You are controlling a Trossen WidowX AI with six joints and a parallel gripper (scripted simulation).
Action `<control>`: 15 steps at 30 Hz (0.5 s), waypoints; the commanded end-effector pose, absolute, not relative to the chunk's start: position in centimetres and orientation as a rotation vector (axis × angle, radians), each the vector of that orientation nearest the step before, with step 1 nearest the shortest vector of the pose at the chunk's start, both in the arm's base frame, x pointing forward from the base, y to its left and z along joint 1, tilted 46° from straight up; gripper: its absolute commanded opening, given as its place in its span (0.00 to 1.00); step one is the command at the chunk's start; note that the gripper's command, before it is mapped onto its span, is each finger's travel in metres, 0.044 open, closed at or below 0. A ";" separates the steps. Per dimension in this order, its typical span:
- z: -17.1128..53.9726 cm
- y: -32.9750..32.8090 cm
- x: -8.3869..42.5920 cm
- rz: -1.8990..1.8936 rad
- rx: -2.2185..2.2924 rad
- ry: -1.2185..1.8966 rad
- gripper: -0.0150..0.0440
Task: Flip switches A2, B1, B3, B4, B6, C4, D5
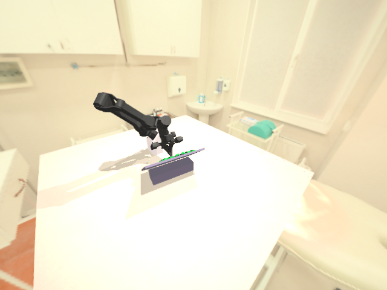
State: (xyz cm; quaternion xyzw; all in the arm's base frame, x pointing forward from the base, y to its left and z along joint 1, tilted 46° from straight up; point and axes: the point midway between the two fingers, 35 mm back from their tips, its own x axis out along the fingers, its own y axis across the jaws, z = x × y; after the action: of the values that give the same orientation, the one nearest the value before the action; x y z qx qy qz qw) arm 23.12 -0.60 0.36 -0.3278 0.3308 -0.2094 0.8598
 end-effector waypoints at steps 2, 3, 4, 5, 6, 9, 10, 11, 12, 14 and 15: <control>0.3 -0.6 23.1 -0.435 -0.692 0.696 0.25; 0.3 -0.6 23.1 -0.435 -0.692 0.696 0.25; 0.3 -0.6 23.1 -0.435 -0.692 0.696 0.25; 0.3 -0.6 23.2 -0.435 -0.692 0.696 0.25; 0.3 -0.6 23.2 -0.435 -0.692 0.696 0.25; 0.3 -0.7 23.2 -0.435 -0.692 0.696 0.25; 0.3 -0.7 23.2 -0.435 -0.692 0.696 0.25; 0.3 -0.7 23.2 -0.435 -0.692 0.696 0.25; 0.3 -0.7 23.2 -0.435 -0.692 0.696 0.25; 0.2 -0.7 23.2 -0.435 -0.692 0.696 0.25; 0.2 -0.7 23.2 -0.435 -0.692 0.696 0.25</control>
State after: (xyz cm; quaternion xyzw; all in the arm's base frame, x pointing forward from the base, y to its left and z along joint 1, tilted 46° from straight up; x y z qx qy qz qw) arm 23.23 -0.70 0.29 -0.3277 0.3307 -0.2094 0.8599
